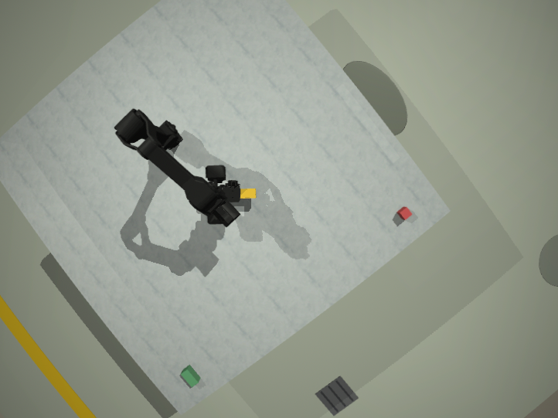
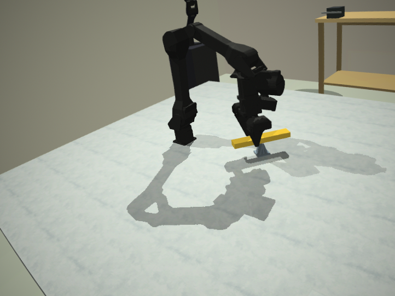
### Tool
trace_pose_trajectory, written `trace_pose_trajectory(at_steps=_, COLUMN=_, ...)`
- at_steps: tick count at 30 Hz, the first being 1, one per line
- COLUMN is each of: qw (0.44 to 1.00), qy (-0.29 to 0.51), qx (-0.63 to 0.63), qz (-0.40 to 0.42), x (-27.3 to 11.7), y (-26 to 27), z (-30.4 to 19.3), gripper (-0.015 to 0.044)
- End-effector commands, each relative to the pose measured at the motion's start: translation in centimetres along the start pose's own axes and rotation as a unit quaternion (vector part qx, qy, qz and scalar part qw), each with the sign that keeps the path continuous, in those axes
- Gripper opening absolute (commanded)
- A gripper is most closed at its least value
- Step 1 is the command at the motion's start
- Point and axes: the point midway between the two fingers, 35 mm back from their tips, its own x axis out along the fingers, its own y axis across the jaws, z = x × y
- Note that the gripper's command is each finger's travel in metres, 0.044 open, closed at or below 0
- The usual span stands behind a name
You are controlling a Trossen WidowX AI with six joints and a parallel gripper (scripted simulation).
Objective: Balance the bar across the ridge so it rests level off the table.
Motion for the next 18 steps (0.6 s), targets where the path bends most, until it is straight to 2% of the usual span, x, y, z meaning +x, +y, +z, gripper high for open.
trace_pose_trajectory(at_steps=1, qw=1.000, qy=0.000, qx=0.000, qz=0.000, x=0.0, y=0.0, z=0.0, gripper=0.0440)
trace_pose_trajectory(at_steps=3, qw=1.000, qy=0.000, qx=0.000, qz=0.000, x=-0.8, y=-0.1, z=0.1, gripper=0.0440)
trace_pose_trajectory(at_steps=11, qw=1.000, qy=0.000, qx=0.000, qz=0.000, x=-9.8, y=-0.1, z=0.0, gripper=0.0440)
trace_pose_trajectory(at_steps=18, qw=1.000, qy=0.000, qx=0.000, qz=0.000, x=-10.0, y=0.0, z=0.0, gripper=0.0440)
